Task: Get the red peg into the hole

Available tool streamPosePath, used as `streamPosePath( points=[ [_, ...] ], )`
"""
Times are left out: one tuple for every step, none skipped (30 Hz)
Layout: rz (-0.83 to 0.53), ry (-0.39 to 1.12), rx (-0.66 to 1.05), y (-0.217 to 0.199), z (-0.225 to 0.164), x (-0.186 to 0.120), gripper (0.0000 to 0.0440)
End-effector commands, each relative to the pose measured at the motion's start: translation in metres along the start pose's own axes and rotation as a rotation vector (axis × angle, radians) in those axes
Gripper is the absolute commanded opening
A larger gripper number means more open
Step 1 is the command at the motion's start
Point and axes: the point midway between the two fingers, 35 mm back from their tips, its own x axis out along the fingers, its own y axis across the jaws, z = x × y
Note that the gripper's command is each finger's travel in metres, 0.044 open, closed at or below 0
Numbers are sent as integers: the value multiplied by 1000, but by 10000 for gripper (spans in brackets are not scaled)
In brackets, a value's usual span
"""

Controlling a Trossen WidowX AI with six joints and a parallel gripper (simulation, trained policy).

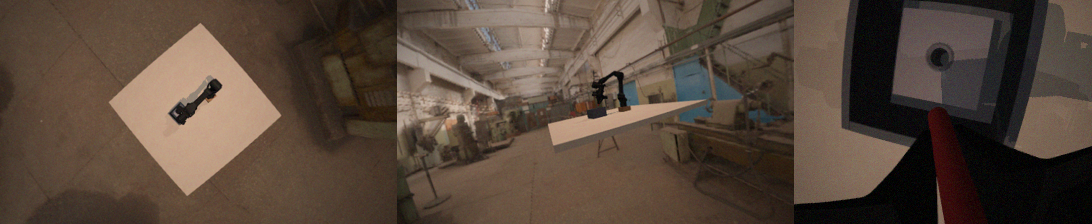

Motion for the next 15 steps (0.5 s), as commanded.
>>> streamPosePath(
  points=[
    [1, -8, 17, 2, 13, 5, 3],
    [-1, -7, 22, 2, 16, 7, 4],
    [-3, -6, 26, 2, 18, 9, 5],
    [-5, -4, 31, 2, 20, 10, 6],
    [-7, -2, 35, 1, 23, 12, 7],
    [-9, 0, 39, 1, 24, 14, 9],
    [-12, 3, 42, 1, 26, 16, 10],
    [-14, 6, 46, 1, 28, 18, 12],
    [-17, 9, 49, 1, 29, 20, 14],
    [-20, 13, 52, 1, 31, 22, 15],
    [-23, 17, 54, 0, 32, 24, 17],
    [-26, 21, 56, 0, 33, 26, 18],
    [-30, 25, 58, 0, 33, 29, 19],
    [-34, 28, 59, -1, 34, 32, 20],
    [-38, 32, 60, -1, 35, 34, 20]
  ],
)
